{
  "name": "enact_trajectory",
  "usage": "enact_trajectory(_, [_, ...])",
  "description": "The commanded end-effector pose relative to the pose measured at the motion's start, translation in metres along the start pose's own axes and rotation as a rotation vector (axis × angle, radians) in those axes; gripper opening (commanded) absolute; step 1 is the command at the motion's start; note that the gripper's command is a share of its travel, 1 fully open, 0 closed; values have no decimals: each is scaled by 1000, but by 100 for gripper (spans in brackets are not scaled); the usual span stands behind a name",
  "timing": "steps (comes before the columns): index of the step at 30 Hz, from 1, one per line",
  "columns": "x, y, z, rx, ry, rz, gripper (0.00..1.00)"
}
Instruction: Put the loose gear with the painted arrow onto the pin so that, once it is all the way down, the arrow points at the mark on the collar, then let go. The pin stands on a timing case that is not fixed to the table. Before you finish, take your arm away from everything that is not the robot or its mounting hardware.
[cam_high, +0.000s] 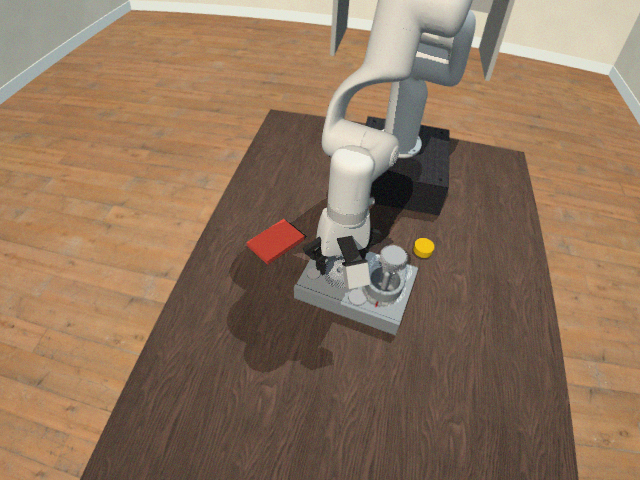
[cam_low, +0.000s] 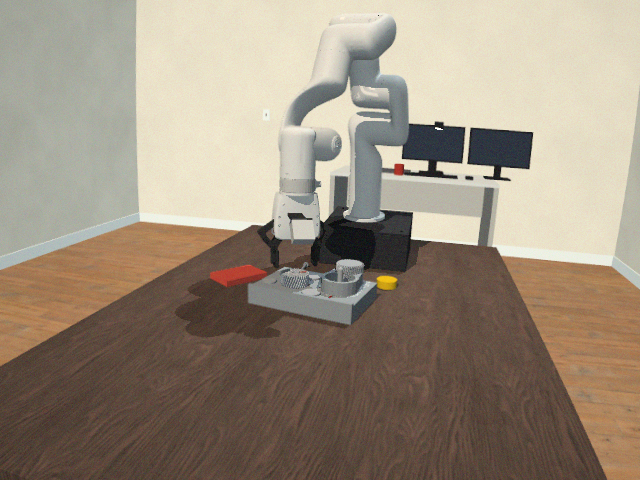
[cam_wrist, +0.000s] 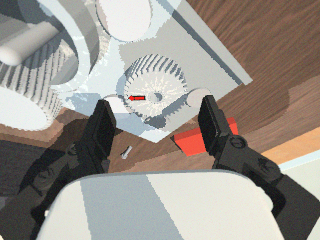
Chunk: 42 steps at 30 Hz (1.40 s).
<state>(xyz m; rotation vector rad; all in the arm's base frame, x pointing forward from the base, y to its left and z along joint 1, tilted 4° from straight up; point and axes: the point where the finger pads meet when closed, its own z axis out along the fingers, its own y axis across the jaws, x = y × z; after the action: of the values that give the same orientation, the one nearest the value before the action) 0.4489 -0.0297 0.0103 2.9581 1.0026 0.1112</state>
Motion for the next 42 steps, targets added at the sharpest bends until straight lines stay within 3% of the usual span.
enact_trajectory(1, [1,1,-1,-3,3,0,93])
enact_trajectory(42, [1,1,32,-3,3,0,93])
